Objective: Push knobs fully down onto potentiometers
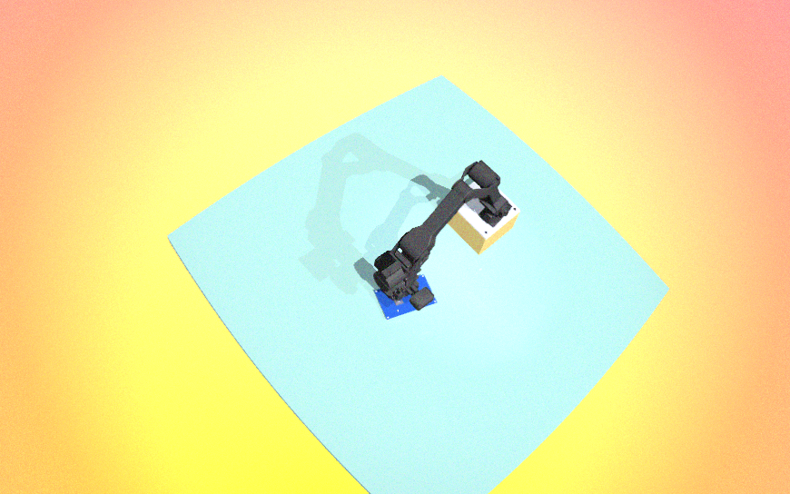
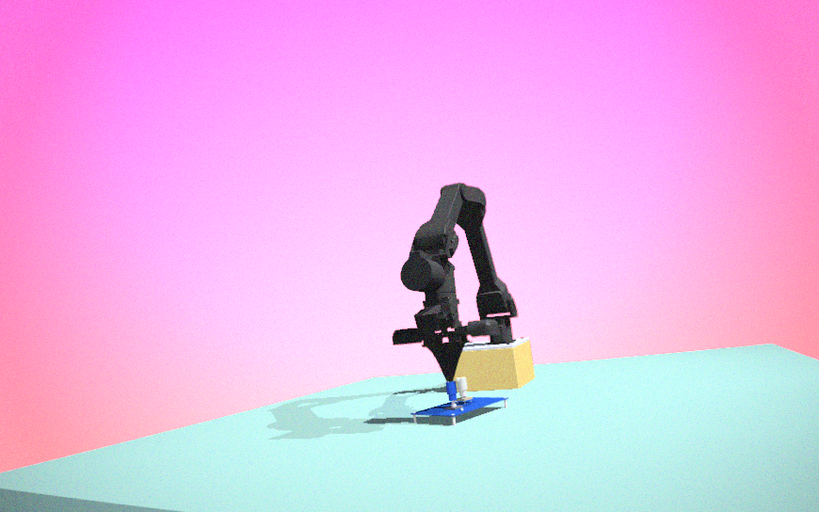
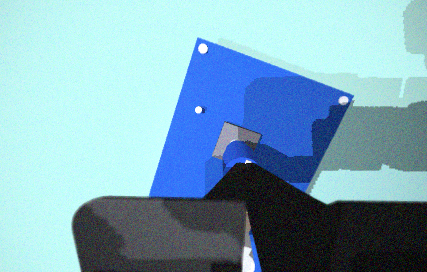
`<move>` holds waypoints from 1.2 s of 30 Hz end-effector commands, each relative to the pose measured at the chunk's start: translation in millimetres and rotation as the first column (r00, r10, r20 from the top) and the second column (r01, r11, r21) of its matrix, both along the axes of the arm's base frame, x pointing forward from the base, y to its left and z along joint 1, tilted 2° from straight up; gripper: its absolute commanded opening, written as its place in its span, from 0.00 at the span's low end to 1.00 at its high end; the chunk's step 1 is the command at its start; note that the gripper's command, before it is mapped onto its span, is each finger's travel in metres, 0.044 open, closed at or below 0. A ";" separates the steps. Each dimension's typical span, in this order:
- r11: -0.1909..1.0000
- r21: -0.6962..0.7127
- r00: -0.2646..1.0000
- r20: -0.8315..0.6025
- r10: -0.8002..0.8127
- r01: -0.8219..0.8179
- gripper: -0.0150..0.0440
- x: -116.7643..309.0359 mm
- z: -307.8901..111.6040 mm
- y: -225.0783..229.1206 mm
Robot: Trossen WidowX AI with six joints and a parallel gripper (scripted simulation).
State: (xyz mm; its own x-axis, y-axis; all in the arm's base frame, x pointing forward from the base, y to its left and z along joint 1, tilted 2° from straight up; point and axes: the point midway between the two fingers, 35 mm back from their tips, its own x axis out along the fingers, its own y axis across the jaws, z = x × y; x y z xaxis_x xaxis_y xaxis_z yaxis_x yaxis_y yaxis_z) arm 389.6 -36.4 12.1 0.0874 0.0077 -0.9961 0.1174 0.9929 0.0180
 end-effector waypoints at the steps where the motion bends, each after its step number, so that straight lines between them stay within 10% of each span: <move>1: 1.000 0.006 1.000 -0.021 0.001 -0.001 0.25 3.1 -24.6 1.1; 36: 1.000 0.006 1.000 -0.021 0.001 -0.001 0.25 3.3 -28.0 1.2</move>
